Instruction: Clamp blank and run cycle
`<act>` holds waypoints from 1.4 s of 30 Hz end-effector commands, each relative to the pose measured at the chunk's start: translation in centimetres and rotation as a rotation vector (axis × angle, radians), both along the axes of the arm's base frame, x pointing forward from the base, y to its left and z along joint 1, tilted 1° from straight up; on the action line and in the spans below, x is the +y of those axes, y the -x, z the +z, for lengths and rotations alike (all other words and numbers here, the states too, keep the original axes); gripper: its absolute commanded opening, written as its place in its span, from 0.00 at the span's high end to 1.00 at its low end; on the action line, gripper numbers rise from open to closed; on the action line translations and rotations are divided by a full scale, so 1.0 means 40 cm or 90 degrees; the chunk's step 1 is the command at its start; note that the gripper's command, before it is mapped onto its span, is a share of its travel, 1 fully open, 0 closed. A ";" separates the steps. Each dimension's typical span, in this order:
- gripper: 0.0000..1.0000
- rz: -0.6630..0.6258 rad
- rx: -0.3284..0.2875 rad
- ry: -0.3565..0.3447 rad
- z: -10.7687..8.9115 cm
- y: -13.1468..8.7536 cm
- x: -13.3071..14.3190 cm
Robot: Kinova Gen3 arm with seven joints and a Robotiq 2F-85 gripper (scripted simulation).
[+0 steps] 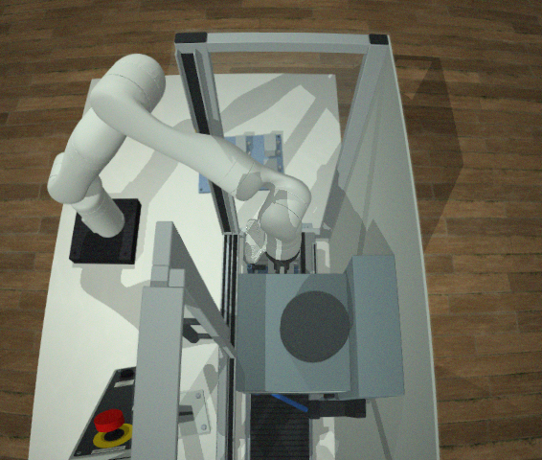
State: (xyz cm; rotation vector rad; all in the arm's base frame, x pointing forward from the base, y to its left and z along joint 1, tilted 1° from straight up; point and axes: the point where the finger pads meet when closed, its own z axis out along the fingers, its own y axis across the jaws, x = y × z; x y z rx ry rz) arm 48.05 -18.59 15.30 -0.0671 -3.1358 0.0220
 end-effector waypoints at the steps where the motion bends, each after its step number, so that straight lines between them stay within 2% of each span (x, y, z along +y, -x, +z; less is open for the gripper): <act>1: 0.90 0.000 -0.001 0.000 0.002 -0.001 0.000; 42: 0.90 0.000 -0.001 0.000 -0.019 -0.001 -0.001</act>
